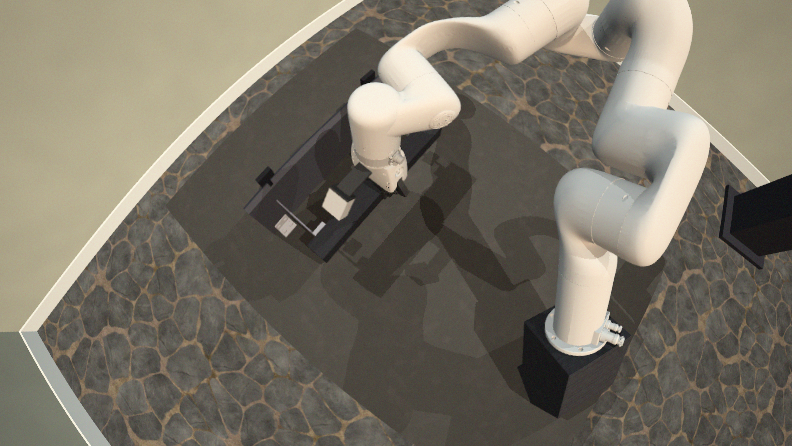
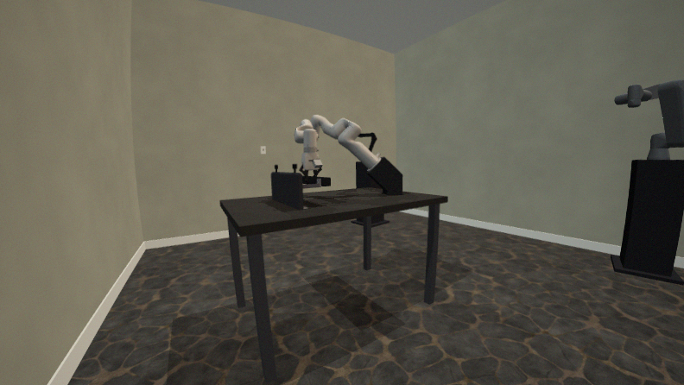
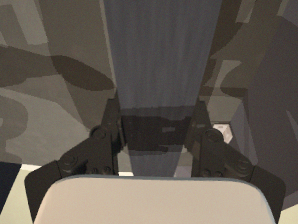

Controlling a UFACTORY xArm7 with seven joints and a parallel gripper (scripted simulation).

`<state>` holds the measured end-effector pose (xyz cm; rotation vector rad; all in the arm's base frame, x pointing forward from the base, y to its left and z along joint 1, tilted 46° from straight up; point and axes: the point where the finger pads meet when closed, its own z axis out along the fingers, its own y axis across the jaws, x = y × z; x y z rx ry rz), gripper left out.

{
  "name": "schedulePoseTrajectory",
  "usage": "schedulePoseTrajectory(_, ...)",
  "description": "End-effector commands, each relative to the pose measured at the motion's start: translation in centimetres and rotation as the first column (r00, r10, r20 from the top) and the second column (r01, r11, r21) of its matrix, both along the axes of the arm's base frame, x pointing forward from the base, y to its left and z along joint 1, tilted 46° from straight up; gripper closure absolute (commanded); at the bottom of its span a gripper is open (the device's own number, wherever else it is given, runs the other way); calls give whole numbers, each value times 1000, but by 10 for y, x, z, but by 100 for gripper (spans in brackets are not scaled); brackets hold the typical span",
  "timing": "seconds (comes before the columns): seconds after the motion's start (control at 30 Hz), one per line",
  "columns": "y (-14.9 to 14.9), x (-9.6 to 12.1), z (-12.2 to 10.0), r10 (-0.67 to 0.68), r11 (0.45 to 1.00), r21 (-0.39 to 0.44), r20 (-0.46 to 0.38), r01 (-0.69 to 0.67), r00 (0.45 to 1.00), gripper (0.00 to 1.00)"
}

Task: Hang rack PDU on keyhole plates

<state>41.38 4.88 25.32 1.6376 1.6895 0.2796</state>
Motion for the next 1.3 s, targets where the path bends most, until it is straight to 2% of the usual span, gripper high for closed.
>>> schedulePoseTrajectory(0.0,1,0,1,2,1000,0,2,-2,1000,100)
schedulePoseTrajectory(1.27,-4,9,-9,2,1000,0,2,-2,1000,100)
